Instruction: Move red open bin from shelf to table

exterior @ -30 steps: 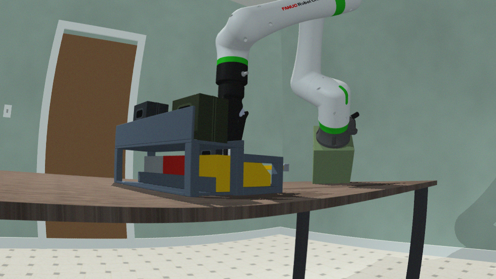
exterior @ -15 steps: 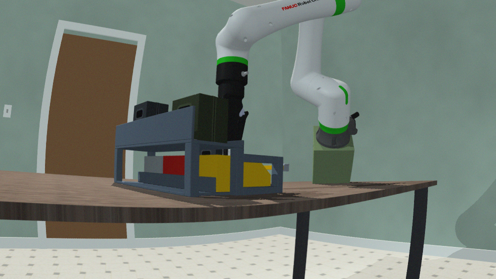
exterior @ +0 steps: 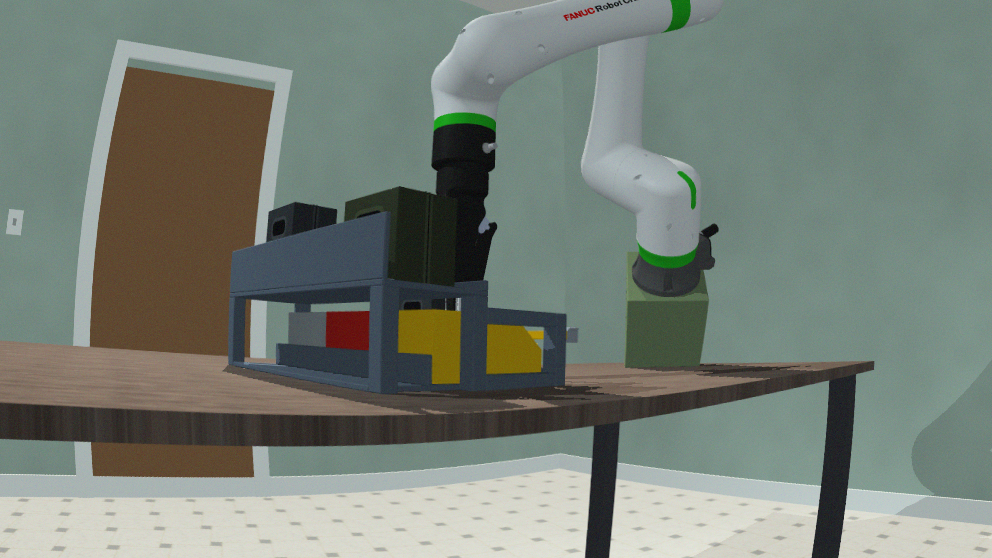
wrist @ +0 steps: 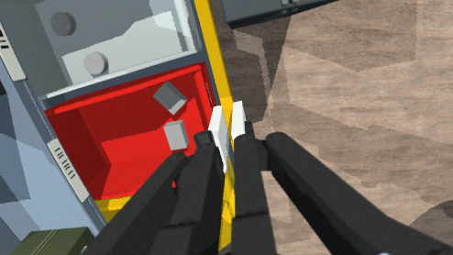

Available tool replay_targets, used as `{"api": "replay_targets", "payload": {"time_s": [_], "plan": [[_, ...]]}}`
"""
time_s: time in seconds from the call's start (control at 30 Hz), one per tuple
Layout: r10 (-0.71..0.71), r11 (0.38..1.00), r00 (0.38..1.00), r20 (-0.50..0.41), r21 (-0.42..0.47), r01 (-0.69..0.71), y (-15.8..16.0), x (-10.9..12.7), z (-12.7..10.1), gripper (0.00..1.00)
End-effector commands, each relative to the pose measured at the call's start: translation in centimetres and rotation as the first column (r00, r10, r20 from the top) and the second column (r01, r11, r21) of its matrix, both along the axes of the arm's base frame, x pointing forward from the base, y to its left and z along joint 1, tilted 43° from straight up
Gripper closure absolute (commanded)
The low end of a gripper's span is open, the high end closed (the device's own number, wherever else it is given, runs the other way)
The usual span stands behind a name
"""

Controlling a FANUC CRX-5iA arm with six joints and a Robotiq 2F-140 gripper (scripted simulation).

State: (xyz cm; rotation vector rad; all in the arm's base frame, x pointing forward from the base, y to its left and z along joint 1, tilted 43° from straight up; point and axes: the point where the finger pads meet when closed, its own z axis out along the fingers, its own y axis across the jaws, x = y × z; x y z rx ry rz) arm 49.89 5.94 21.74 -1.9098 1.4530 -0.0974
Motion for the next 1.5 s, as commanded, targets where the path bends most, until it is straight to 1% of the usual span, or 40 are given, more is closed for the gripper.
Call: {"api": "replay_targets", "payload": {"time_s": [0.0,0.37,0.53,0.93,1.1,1.47], "plan": [[0.0,1.0,1.0,0.0,0.0,0.0,0.0,0.0,0.0,1.0],[0.0,1.0,1.0,0.0,0.0,0.0,0.0,0.0,0.0,1.0],[0.0,1.0,1.0,0.0,0.0,0.0,-0.5,-0.5,0.8,1.0],[0.0,1.0,1.0,0.0,0.0,0.0,-0.5,-0.5,0.8,1.0],[0.0,1.0,1.0,0.0,0.0,0.0,-1.3,-1.2,1.9,1.0],[0.0,1.0,1.0,0.0,0.0,0.0,-1.3,-1.2,1.9,1.0]]}}
